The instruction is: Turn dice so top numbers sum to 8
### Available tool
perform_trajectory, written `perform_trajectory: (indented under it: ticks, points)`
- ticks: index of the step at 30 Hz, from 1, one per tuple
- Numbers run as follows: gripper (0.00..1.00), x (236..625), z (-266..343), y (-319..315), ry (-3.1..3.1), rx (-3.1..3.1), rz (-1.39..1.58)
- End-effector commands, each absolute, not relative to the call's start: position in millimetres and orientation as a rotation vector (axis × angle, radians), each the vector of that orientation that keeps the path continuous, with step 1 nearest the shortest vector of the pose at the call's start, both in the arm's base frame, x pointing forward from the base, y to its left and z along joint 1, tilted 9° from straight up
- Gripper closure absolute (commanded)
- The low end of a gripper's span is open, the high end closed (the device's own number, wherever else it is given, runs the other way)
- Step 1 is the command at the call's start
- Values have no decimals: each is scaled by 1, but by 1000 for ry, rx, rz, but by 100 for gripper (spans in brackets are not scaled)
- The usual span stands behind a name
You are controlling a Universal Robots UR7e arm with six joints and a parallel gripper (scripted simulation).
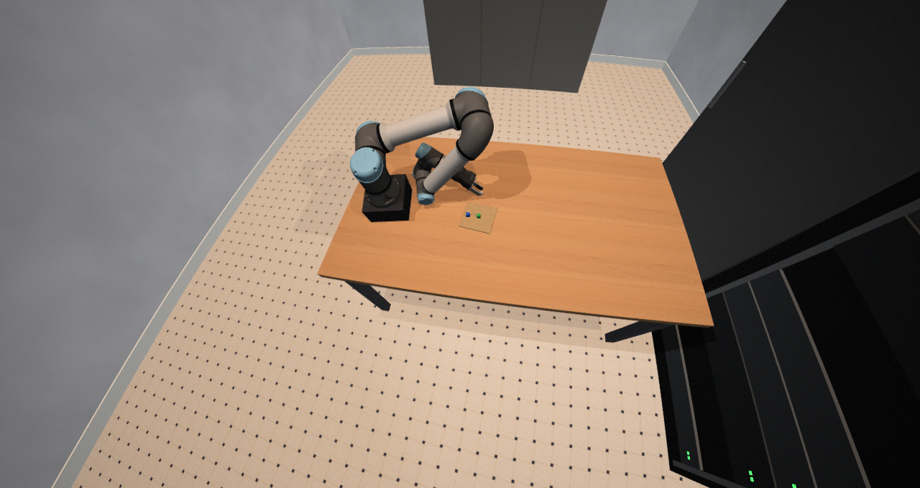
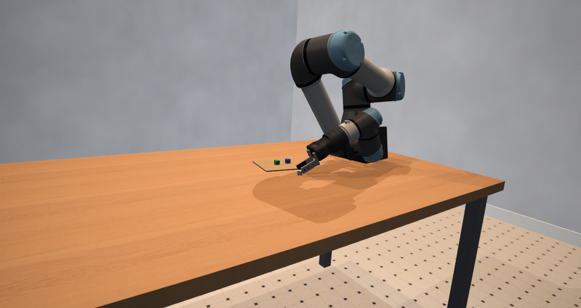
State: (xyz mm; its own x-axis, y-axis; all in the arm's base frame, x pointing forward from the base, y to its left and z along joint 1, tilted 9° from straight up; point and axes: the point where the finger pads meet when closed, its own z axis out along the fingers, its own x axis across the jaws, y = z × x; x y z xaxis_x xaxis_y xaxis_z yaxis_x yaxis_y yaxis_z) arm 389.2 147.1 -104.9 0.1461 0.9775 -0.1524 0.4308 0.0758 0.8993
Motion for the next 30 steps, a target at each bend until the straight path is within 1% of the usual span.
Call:
perform_trajectory:
  ticks: [1,10,21,30]
  points:
    - [36,378,-99,150,1430,1504,751]
    - [36,358,-90,154,1430,1504,751]
    - [36,357,-85,155,1430,1504,751]
    - [36,356,-55,160,1430,1504,751]
